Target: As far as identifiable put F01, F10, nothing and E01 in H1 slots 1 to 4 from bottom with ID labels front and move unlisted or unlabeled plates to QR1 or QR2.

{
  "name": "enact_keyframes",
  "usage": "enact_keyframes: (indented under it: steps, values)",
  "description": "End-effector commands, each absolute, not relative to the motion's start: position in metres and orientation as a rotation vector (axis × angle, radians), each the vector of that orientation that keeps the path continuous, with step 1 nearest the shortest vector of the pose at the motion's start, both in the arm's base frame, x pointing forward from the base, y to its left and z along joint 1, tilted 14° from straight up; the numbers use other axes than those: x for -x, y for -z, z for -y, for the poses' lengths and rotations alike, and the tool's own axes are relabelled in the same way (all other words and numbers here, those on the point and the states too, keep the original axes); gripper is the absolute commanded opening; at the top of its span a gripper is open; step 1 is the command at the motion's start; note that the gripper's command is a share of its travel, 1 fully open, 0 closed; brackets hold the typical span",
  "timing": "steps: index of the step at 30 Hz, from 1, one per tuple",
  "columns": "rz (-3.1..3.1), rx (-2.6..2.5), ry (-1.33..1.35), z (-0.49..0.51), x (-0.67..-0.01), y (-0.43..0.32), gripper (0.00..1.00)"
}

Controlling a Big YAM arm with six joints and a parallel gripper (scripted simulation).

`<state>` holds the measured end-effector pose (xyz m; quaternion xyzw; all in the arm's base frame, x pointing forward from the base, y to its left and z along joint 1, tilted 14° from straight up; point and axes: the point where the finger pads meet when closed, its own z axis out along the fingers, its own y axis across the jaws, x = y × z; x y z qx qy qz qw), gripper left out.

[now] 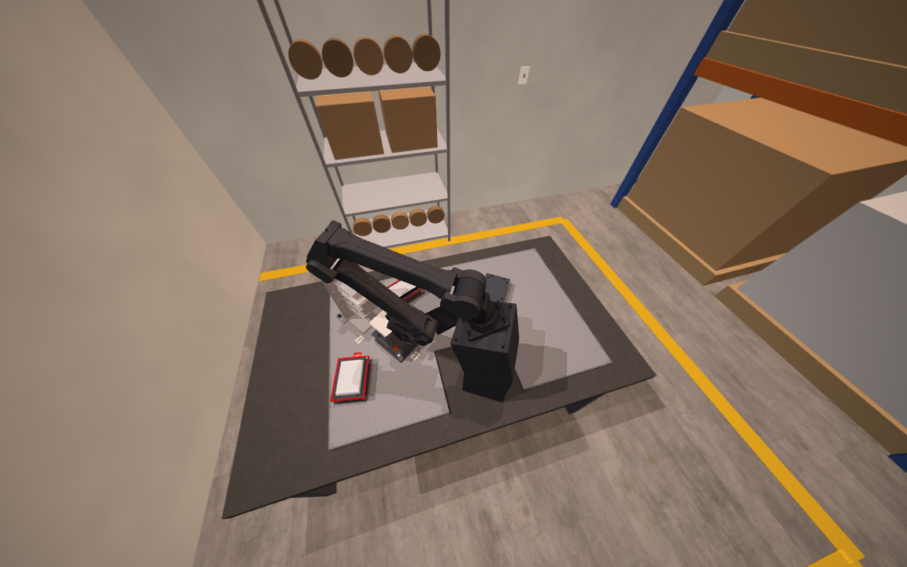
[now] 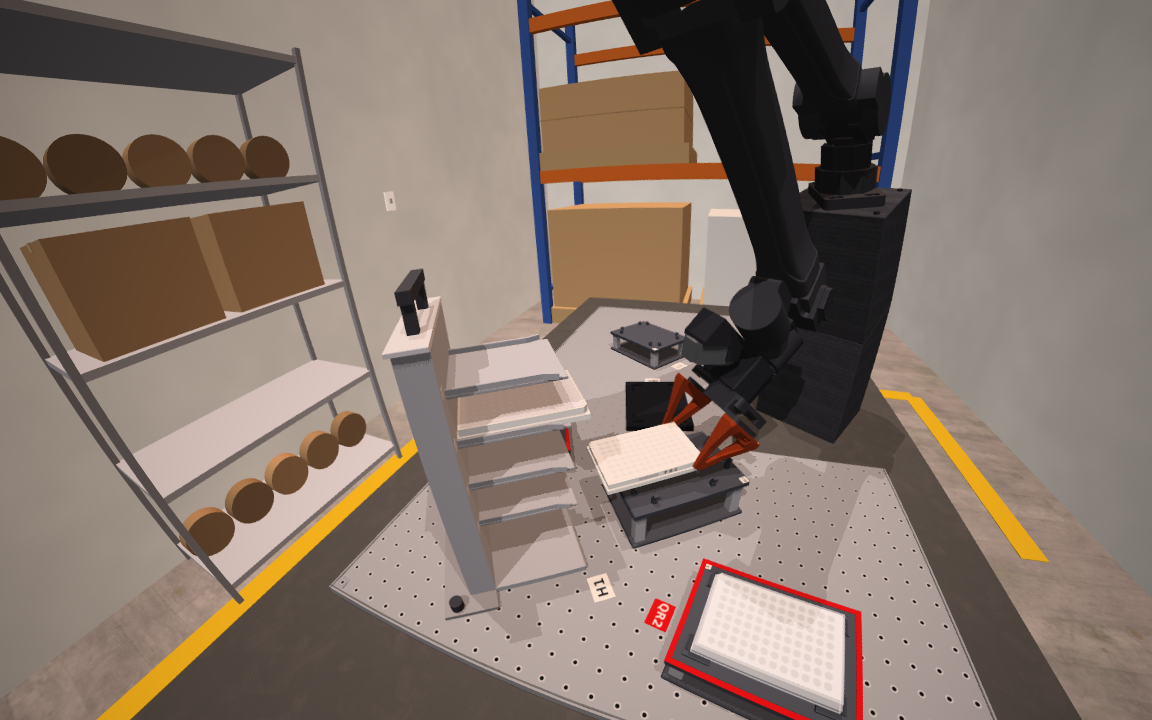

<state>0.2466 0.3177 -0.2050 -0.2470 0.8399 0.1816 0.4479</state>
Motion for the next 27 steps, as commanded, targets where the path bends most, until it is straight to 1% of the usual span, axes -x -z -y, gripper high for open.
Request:
enact_keyframes:
  steps: [1, 27]
  values:
    - [-2.09, 0.611, -0.454, -0.308, -0.235, 0.203, 0.86]
    - [-2.111, 0.626, -0.431, -0.288, -0.21, 0.221, 0.86]
